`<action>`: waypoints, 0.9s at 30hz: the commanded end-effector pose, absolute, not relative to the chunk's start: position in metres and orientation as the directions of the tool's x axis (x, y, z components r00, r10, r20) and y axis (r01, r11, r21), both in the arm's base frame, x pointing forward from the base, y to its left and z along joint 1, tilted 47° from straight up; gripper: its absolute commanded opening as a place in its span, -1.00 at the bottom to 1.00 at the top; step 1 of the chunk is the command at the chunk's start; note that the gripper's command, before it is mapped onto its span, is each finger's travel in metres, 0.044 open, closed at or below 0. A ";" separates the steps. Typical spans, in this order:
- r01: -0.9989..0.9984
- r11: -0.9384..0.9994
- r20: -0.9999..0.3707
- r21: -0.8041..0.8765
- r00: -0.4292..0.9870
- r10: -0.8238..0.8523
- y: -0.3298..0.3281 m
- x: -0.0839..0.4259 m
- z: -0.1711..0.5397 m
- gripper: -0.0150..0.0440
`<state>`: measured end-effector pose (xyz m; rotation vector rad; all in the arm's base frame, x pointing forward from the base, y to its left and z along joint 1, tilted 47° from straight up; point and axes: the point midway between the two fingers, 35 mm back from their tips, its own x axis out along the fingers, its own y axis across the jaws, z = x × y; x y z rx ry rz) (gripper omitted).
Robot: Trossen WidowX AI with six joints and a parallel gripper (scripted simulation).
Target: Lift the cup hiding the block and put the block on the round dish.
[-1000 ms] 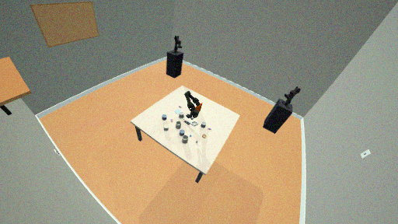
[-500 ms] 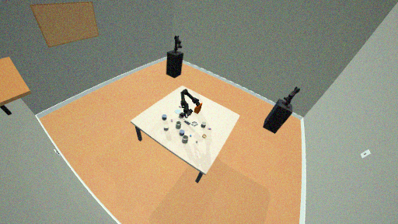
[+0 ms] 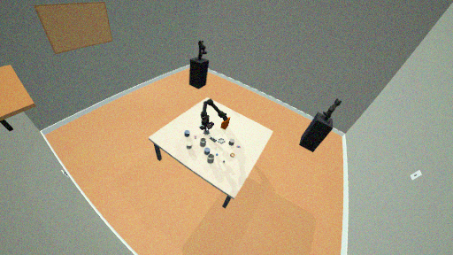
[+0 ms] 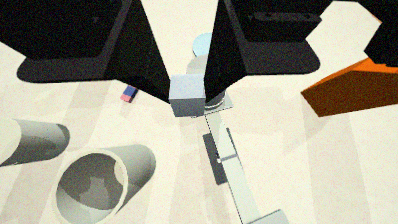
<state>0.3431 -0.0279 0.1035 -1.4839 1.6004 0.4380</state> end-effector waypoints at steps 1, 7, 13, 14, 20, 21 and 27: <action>-0.926 0.219 -0.774 -0.309 0.111 -0.623 -0.046 0.336 0.112 -0.49; -0.919 0.220 -0.764 -0.326 0.119 -0.635 -0.076 0.322 0.128 -0.49; -0.919 0.208 -0.752 -0.335 0.127 -0.647 -0.101 0.304 0.140 -0.49; -0.919 0.206 -0.750 -0.336 0.129 -0.649 -0.105 0.301 0.142 -0.49; -0.921 0.195 -0.733 -0.338 0.127 -0.668 -0.129 0.280 0.153 -0.49; -0.921 0.194 -0.729 -0.337 0.125 -0.673 -0.133 0.276 0.155 -0.49; -0.924 0.192 -0.707 -0.330 0.107 -0.699 -0.156 0.249 0.164 -0.49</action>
